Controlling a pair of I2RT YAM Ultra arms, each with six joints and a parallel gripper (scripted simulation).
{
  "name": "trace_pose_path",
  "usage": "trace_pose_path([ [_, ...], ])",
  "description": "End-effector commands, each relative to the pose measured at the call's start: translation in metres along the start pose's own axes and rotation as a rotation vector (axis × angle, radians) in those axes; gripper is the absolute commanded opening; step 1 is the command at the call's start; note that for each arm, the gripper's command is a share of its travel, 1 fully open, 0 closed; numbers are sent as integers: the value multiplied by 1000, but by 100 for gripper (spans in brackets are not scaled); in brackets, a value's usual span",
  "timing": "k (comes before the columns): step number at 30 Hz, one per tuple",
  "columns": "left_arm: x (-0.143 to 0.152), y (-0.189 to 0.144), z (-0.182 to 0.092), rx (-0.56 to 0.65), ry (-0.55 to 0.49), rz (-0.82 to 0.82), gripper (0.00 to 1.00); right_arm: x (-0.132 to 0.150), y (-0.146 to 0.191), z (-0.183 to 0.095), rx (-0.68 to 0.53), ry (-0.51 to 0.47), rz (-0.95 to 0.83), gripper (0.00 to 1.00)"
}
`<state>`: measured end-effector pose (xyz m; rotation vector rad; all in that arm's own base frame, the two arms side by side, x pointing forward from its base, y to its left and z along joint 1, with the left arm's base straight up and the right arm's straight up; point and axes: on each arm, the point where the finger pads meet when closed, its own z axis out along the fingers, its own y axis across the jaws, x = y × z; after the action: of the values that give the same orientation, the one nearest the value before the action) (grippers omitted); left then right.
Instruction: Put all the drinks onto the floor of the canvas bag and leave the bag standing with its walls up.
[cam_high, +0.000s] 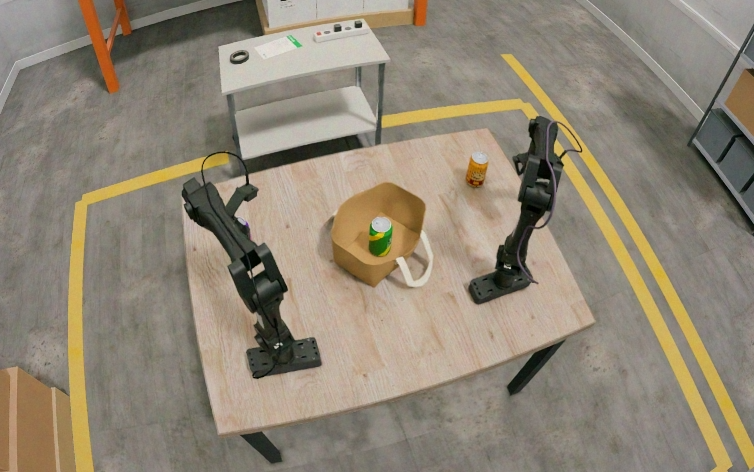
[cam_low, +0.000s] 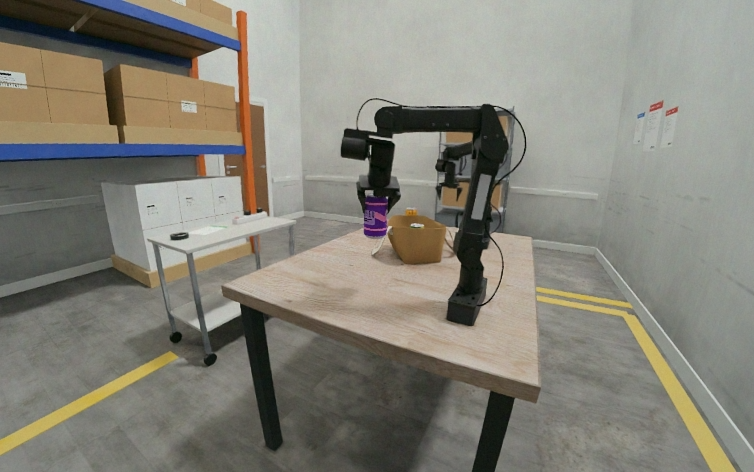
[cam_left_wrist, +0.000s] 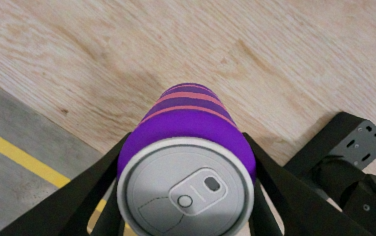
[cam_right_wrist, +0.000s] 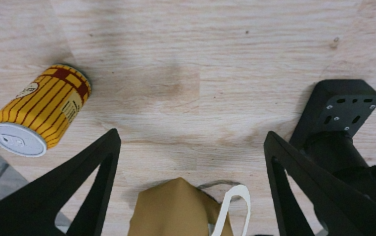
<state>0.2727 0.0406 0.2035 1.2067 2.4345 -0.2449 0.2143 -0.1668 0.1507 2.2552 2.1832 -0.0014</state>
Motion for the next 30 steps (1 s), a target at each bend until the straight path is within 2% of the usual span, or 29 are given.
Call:
trace_pose_path([
  [1,-20,6,-23,-90,-70,53,70,-7,4,-4,0,-16,8,100],
  [4,-9,-4,-8,-40,-56,24,70,-7,4,-4,0,-16,8,100],
  [6,-14,0,-14,-60,-62,36,70,-7,4,-4,0,-16,8,100],
  [8,-9,-6,-7,-37,-56,25,70,-7,4,-4,0,-16,8,100],
  [11,-16,-1,-20,-75,-66,40,70,-7,4,-4,0,-16,8,100],
  [14,-17,1,-20,-82,-67,43,70,-7,4,-4,0,-16,8,100],
  [16,-7,-7,-7,-38,-55,22,70,-7,4,-4,0,-16,8,100],
  [20,-17,2,-21,-85,-68,42,70,-7,4,-4,0,-16,8,100],
  [21,-17,2,-20,-82,-67,41,70,-7,4,-4,0,-16,8,100],
  [22,-15,-11,-3,-36,-54,0,70,-7,4,-4,0,-16,8,100],
  [30,-35,-21,-6,-58,-69,42,70,-7,4,-4,0,-16,8,100],
])
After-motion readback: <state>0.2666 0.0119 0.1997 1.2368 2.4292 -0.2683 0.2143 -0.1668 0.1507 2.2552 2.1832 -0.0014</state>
